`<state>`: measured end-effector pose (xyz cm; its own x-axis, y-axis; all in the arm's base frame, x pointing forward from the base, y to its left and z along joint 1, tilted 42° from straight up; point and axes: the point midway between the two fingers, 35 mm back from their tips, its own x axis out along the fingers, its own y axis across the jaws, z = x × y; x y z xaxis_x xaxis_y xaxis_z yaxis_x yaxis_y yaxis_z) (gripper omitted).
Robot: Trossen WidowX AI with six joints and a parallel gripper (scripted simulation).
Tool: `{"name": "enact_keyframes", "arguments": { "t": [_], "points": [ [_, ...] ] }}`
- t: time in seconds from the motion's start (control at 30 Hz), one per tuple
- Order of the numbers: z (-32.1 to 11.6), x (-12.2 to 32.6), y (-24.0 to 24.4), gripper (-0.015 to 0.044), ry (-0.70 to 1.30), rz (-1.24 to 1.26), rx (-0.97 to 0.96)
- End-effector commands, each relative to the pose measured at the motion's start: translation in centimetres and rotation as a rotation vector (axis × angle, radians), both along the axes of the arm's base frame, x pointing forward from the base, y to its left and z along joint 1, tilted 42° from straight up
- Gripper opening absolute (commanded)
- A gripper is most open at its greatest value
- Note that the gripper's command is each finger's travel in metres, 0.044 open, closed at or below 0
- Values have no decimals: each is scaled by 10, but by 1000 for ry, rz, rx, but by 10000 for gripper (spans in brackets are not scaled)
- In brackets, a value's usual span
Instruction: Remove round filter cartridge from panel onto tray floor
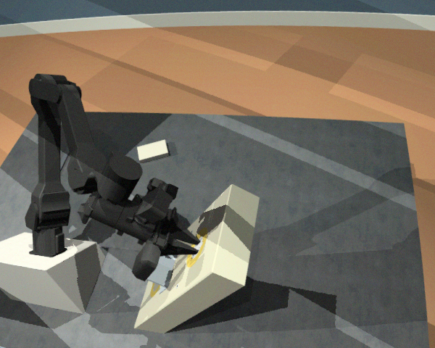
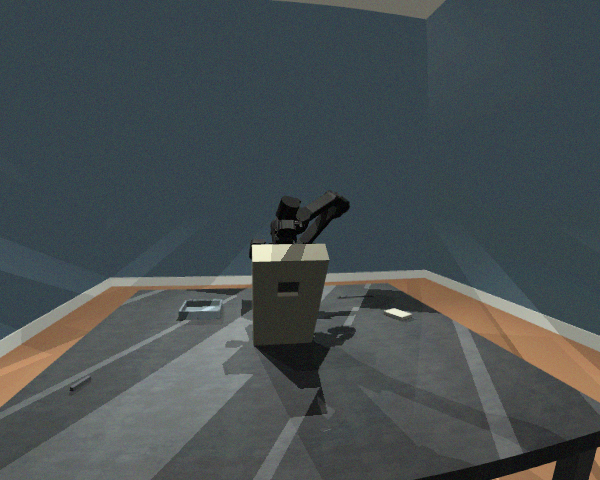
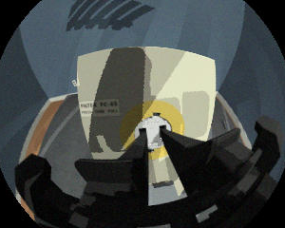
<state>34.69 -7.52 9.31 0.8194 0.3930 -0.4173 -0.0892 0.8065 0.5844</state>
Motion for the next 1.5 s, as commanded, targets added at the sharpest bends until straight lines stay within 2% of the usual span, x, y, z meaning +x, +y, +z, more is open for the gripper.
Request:
{"name": "enact_keyframes", "arguments": {
  "t": [0.0,0.87,1.17,1.2,1.33,1.47],
  "points": [
    [-1,2,0,88,2,-5,0],
    [-5,11,4,88,1,-5,0],
    [-4,8,3,28,-3,-3,3],
    [-4,8,3,2,-3,-3,3],
    [-4,8,3,0,-9,4,-11],
    [-5,10,4,0,-51,50,-105]
  ]
}}
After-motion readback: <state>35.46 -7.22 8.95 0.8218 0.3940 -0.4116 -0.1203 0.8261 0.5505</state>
